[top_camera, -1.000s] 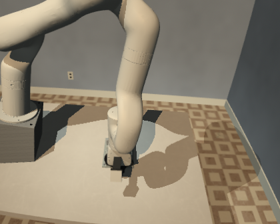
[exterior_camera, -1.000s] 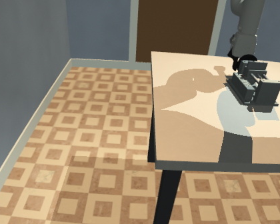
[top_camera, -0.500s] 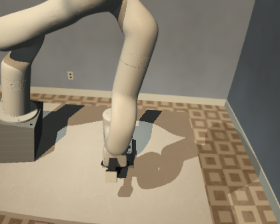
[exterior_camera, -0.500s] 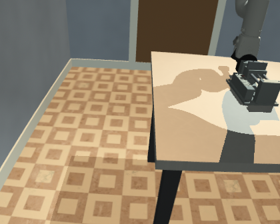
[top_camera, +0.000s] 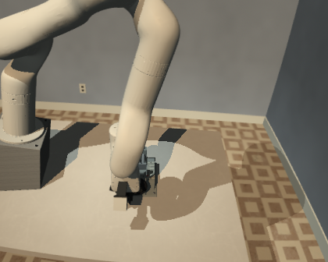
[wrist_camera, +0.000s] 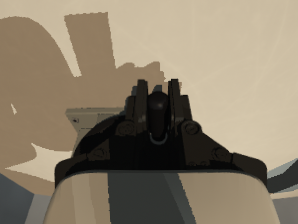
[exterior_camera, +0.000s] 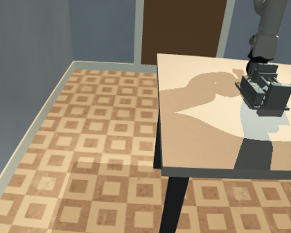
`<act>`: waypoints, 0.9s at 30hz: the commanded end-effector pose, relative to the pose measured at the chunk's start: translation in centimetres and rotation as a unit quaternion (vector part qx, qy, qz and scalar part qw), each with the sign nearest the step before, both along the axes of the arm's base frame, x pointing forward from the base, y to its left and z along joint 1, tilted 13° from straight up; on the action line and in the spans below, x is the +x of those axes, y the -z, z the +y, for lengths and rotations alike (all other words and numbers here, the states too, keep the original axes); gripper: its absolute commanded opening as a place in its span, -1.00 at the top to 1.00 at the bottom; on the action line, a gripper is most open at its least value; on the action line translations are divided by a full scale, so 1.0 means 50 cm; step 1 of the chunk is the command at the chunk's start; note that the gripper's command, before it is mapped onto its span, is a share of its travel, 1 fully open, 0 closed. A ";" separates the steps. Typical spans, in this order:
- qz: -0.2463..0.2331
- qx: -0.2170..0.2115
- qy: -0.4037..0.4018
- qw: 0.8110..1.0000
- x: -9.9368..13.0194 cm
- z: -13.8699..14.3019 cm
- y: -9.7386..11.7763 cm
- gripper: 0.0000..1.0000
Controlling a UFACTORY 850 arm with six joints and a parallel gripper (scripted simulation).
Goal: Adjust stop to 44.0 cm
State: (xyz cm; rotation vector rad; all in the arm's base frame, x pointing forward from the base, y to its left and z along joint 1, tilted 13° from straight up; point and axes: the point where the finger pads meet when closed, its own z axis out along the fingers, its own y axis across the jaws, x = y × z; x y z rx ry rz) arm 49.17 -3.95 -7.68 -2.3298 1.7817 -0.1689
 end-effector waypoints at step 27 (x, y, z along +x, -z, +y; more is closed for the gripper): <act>-0.001 -0.001 0.000 1.000 0.017 0.001 -0.115 0.88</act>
